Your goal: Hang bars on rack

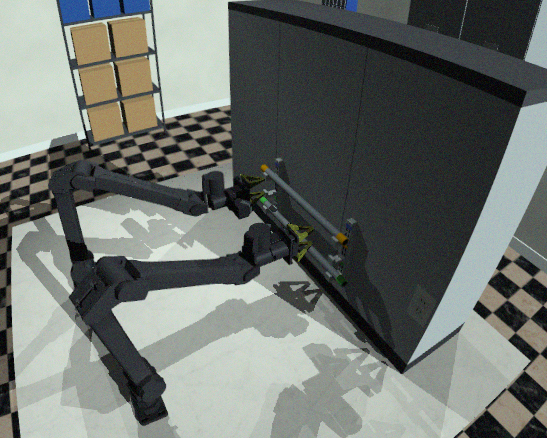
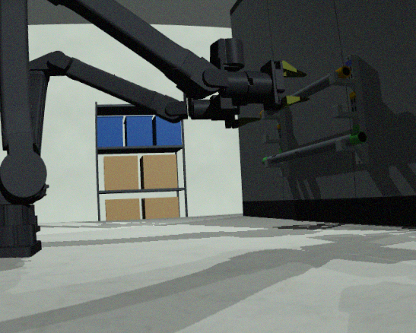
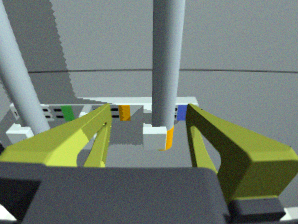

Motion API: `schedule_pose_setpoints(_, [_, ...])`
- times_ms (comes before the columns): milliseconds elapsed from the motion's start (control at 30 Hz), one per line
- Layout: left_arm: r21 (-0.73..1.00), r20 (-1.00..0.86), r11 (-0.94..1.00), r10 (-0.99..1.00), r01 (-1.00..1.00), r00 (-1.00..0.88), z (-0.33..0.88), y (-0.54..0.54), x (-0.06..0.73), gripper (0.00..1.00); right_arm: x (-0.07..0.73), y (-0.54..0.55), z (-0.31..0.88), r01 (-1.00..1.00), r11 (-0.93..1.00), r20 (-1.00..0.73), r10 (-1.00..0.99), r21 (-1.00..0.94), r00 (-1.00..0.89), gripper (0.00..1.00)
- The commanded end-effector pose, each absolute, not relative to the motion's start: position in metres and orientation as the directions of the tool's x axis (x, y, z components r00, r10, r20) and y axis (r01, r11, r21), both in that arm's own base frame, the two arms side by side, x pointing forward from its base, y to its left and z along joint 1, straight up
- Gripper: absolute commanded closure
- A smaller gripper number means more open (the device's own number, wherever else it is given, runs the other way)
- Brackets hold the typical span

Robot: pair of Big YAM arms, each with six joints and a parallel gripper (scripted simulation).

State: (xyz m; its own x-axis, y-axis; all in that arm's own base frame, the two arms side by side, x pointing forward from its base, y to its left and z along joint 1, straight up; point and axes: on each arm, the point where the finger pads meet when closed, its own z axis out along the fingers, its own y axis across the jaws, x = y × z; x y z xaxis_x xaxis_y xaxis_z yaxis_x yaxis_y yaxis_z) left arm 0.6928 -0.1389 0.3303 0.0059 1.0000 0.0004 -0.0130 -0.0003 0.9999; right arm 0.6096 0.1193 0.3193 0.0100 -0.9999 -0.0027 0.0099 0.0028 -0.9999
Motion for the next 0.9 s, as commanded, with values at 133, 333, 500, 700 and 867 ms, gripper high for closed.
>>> schedule_pose_setpoints(133, [0.995,-0.027,0.027,1.0,-0.092,0.003,0.386,-0.136,0.695,0.41,0.614,0.127,0.371,0.092,0.024,-0.022,-1.0,-0.995,0.018,0.42])
schedule_pose_setpoints(333, [0.995,-0.027,0.027,1.0,-0.091,0.003,0.387,-0.135,0.695,0.41,0.613,0.127,0.373,0.092,0.024,-0.022,-1.0,-0.995,0.018,0.42])
schedule_pose_setpoints(500, [0.996,-0.027,0.027,1.0,-0.088,0.001,0.389,-0.133,0.694,0.41,0.612,0.127,0.377,0.09,0.023,-0.022,-1.0,-0.996,0.018,0.42])
schedule_pose_setpoints(700, [0.996,-0.026,0.026,1.0,-0.085,0.0,0.39,-0.13,0.693,0.41,0.611,0.128,0.381,0.088,0.023,-0.021,-1.0,-0.996,0.018,0.42])
schedule_pose_setpoints(867, [0.996,-0.027,0.026,1.0,-0.084,-0.001,0.392,-0.129,0.693,0.41,0.611,0.128,0.384,0.088,0.023,-0.021,-1.0,-0.996,0.018,0.42])
